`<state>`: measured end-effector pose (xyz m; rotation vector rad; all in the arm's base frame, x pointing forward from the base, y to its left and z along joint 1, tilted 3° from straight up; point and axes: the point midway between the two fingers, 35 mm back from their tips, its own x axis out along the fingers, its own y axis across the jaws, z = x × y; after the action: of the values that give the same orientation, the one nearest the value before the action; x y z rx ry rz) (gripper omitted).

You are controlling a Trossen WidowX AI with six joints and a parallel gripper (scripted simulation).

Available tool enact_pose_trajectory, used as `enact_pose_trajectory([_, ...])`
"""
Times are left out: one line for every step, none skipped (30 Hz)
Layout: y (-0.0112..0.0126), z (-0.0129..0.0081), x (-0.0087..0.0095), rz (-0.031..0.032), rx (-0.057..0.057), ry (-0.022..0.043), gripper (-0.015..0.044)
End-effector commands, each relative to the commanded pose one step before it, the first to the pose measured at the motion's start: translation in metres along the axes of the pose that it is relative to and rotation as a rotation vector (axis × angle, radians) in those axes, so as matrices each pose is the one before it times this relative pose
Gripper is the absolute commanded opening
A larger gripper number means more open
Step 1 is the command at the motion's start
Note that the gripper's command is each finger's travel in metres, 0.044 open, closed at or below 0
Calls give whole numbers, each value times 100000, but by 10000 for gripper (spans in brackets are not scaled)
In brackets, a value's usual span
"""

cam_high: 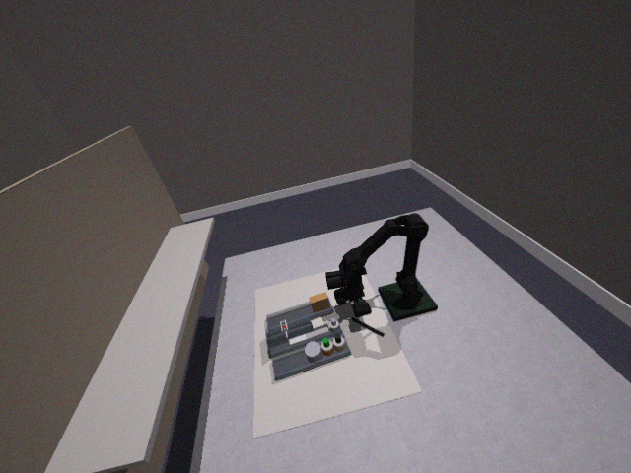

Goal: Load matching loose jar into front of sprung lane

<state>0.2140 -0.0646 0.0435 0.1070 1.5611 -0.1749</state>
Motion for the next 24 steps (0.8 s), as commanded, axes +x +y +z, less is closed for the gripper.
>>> enact_pose_trajectory([-51, 20, 45, -321, -404, -84, 151])
enact_pose_trajectory([0, 0, 0, 0, 0, 0, 144])
enact_pose_trajectory([0, 0, 0, 0, 0, 0, 138])
enact_pose_trajectory([0, 0, 0, 0, 0, 0, 131])
enact_pose_trajectory([0, 0, 0, 0, 0, 0, 105])
enact_pose_trajectory([0, 22, -78, 0, 0, -2, 78])
enact_pose_trajectory([1, 65, -235, 1, 0, -6, 52])
enact_pose_trajectory([2, 103, -394, 2, 0, -10, 26])
enact_pose_trajectory([4, 115, -480, 2, 0, -11, 0])
enact_pose_trajectory([5, 104, -484, 2, 0, -10, 0])
enact_pose_trajectory([6, 94, -487, 3, 0, -9, 0])
enact_pose_trajectory([7, 83, -490, 3, 0, -8, 0])
enact_pose_trajectory([8, 73, -493, 3, 0, -7, 0])
enact_pose_trajectory([9, 62, -496, 3, 0, -6, 0])
enact_pose_trajectory([10, 51, -499, 3, 0, -5, 0])
enact_pose_trajectory([11, 41, -501, 3, 0, -4, 0])
enact_pose_trajectory([12, 30, -503, 3, 0, -3, 0])
enact_pose_trajectory([12, 19, -505, 3, 0, -2, 0])
enact_pose_trajectory([13, 8, -507, 3, 0, -1, 0])
enact_pose_trajectory([14, -3, -508, 3, 0, 0, 0])
enact_pose_trajectory([14, -14, -509, 3, 0, 1, 0])
enact_pose_trajectory([15, -25, -510, 3, 0, 2, 0])
enact_pose_trajectory([16, -36, -511, 3, 0, 3, 0])
enact_pose_trajectory([16, -47, -512, 3, 0, 4, 0])
